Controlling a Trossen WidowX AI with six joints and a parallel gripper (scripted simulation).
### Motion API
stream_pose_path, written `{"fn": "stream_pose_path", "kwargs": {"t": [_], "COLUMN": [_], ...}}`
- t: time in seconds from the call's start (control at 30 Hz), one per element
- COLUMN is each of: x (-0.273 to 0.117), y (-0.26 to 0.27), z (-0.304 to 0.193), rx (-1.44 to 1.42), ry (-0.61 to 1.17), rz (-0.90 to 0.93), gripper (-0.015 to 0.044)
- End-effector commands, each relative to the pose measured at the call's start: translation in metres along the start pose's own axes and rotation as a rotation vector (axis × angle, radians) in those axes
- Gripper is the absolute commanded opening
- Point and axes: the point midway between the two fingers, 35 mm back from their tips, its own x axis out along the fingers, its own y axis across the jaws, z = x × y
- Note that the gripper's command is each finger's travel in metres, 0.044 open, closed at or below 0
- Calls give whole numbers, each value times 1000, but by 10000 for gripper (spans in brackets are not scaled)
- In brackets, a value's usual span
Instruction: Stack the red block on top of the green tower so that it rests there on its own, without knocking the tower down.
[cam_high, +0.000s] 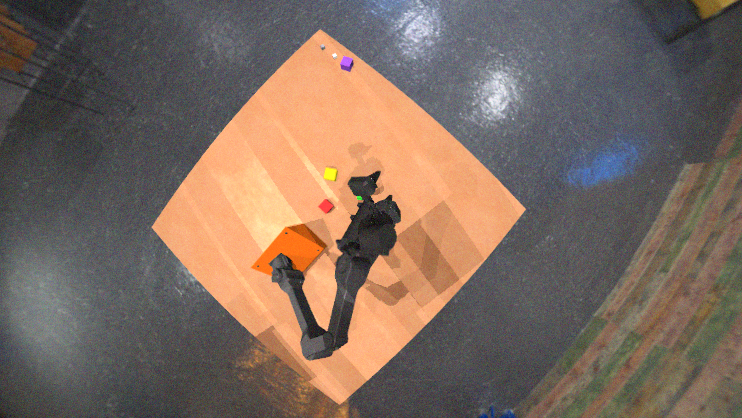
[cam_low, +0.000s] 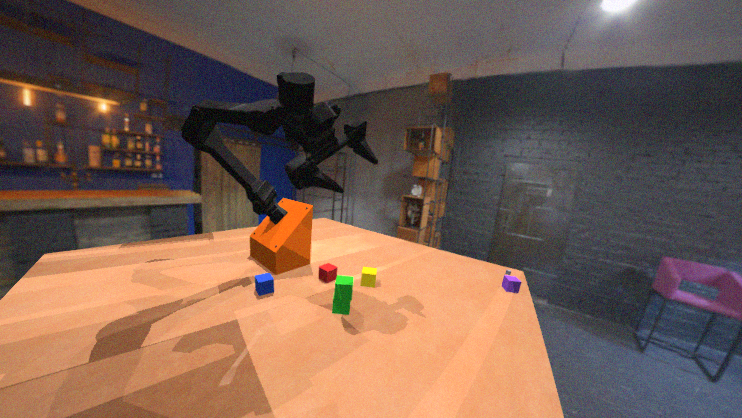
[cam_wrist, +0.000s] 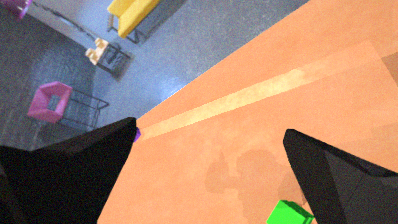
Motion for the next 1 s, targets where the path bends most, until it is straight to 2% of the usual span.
{"fn": "stream_pose_path", "kwargs": {"t": [0.0,0.27,0.57,0.67,0.97], "x": [20,32,7,-4,-2], "y": [0,-12,-58,-70,-74], "z": [-60,-168,-262,-280,-286], "rx": [-63,-221,-478,-552,-557], "ry": [179,497,815,884,889], "rz": [-72,-233,-474,-535,-538], "gripper": [440,440,440,440,440]}}
